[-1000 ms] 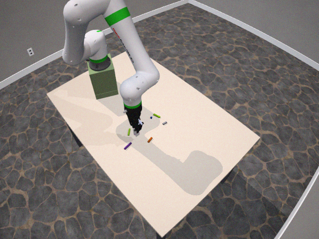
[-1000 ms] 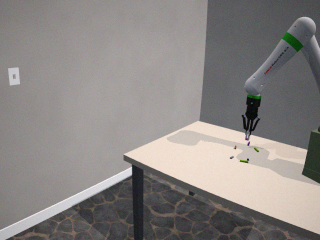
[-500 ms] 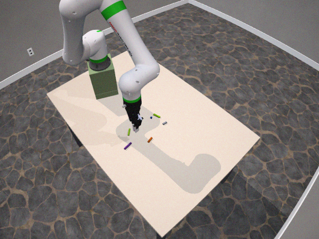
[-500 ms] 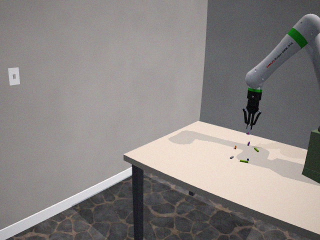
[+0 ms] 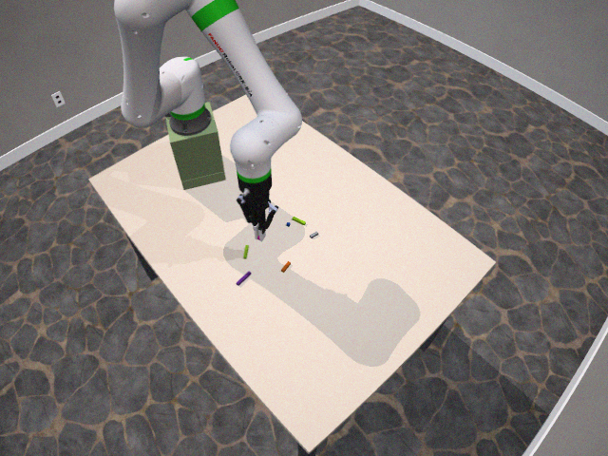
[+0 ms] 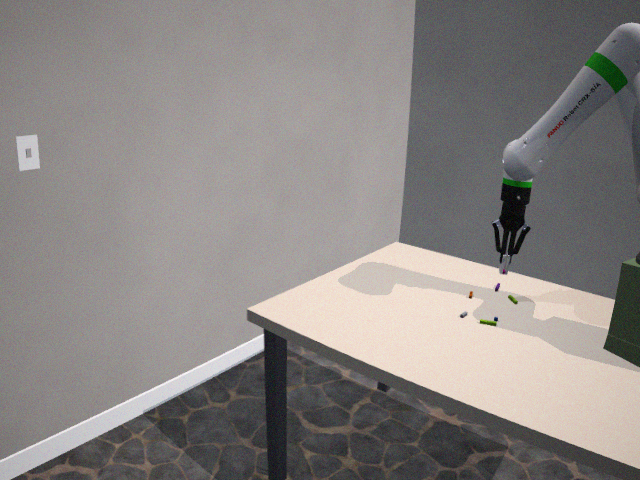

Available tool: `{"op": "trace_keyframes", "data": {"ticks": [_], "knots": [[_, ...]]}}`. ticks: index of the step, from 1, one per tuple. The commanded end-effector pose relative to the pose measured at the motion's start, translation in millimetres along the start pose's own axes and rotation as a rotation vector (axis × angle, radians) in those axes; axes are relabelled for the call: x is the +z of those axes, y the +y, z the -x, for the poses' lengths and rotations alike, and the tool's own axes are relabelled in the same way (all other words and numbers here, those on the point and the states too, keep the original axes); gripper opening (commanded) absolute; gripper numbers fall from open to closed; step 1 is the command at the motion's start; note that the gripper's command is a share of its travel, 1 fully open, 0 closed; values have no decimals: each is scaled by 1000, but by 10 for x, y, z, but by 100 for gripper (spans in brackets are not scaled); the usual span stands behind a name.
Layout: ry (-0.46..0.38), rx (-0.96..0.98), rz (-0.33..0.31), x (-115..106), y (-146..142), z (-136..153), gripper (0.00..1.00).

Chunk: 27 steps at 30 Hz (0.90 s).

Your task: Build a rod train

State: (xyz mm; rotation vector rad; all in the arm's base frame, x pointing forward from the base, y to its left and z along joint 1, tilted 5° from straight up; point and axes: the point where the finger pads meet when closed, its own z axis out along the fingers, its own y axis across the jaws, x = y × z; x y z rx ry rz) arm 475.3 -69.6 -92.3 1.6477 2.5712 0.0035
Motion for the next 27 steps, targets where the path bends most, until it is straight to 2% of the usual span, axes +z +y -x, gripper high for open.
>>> {"op": "trace_keyframes", "data": {"ticks": [1, 11, 27], "knots": [[6, -167, 8, -8, -74, -167, 3], [5, -521, 9, -4, -274, -498, 3], [5, -527, 9, 1, -277, -503, 3]]}}
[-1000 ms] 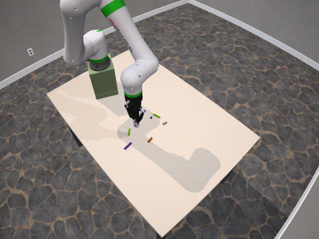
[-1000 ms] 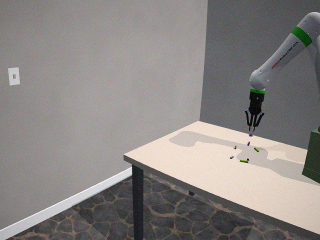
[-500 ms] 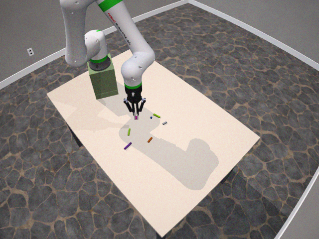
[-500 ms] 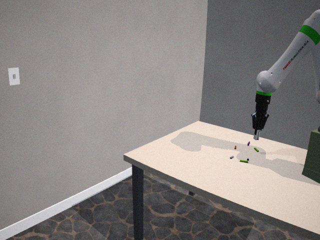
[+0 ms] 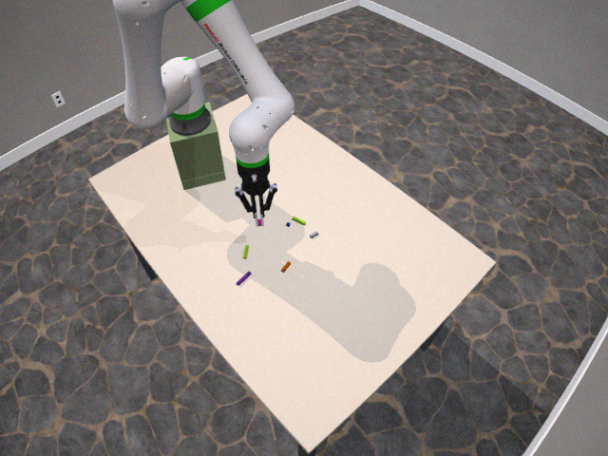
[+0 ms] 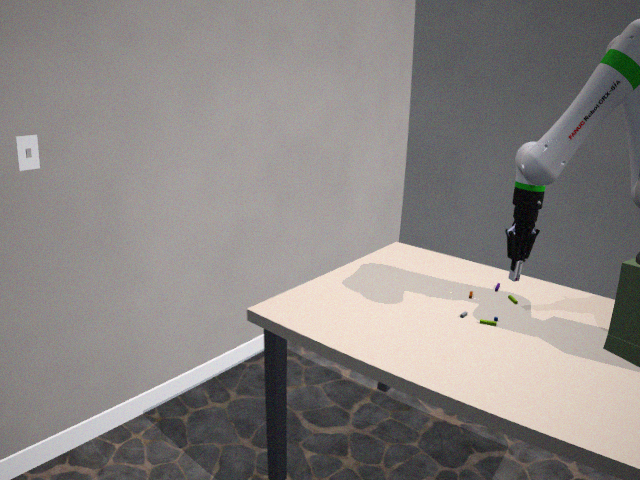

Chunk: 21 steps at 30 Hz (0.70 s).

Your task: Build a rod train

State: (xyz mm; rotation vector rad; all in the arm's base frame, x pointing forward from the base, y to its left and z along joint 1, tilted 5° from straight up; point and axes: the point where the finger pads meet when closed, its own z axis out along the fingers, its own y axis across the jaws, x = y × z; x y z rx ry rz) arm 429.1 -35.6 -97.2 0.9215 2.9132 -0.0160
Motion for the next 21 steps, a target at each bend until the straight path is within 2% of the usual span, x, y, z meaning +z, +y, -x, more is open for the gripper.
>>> {"op": "trace_keyframes", "data": {"ticks": [1, 9, 21], "knots": [[0, 0, 0, 9, 1, 2, 3], [0, 0, 0, 123, 1, 2, 3], [0, 0, 0, 623, 1, 1, 3]]}}
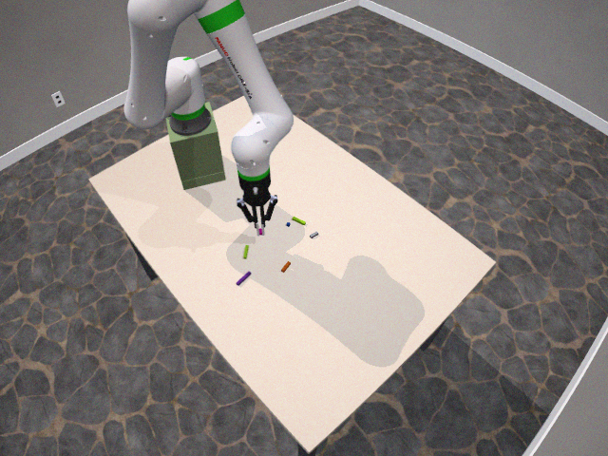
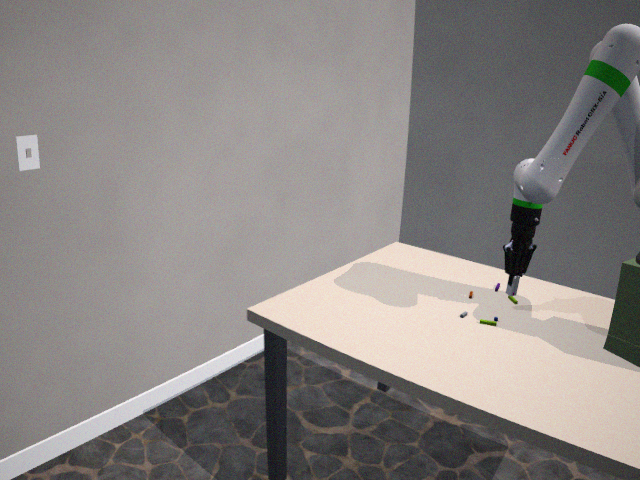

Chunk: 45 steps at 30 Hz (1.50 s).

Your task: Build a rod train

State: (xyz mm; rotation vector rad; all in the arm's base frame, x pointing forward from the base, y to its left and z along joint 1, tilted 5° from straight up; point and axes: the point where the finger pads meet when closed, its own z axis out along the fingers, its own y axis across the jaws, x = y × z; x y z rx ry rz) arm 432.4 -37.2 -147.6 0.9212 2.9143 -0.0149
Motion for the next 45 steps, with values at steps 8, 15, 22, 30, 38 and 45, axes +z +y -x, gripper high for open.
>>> {"op": "trace_keyframes", "data": {"ticks": [8, 15, 22, 30, 38, 45], "knots": [[-1, 0, 0, 306, 4, 8, 3], [-1, 0, 0, 370, 4, 8, 3], [-1, 0, 0, 370, 4, 8, 3], [-1, 0, 0, 370, 4, 8, 3], [-1, 0, 0, 370, 4, 8, 3], [-1, 0, 0, 370, 4, 8, 3]]}}
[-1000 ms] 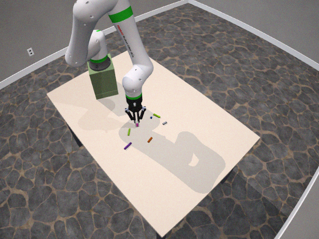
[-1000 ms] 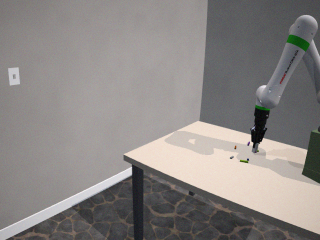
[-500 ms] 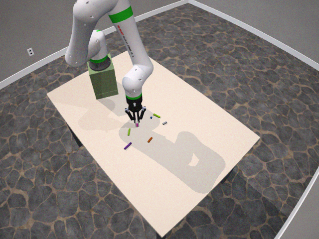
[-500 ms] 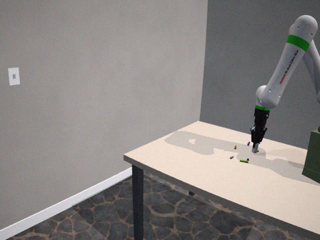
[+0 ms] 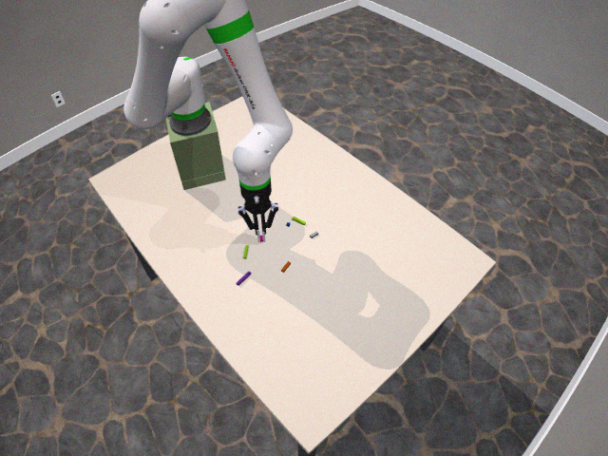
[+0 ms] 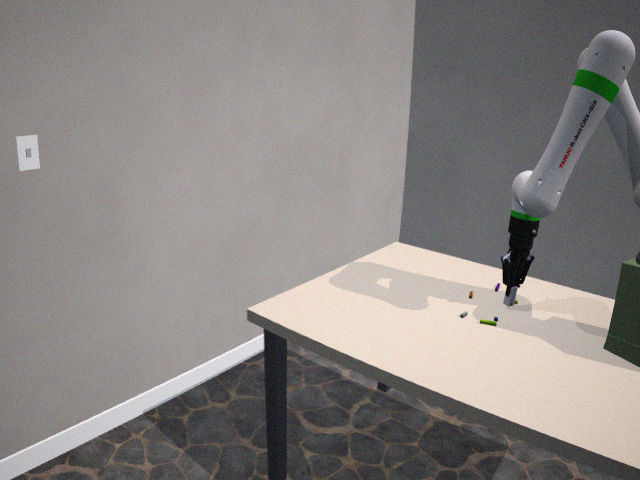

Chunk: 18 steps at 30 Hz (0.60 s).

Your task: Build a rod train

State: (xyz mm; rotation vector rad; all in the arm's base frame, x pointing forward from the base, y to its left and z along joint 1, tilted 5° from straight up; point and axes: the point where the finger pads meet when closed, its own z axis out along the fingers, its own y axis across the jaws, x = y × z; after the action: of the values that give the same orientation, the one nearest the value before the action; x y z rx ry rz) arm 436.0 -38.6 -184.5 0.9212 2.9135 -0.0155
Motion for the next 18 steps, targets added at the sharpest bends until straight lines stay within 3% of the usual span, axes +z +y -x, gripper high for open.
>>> {"op": "trace_keyframes", "data": {"ticks": [1, 18], "knots": [[0, 0, 0, -1, 0, 2, 3], [0, 0, 0, 50, 0, 2, 3]]}}
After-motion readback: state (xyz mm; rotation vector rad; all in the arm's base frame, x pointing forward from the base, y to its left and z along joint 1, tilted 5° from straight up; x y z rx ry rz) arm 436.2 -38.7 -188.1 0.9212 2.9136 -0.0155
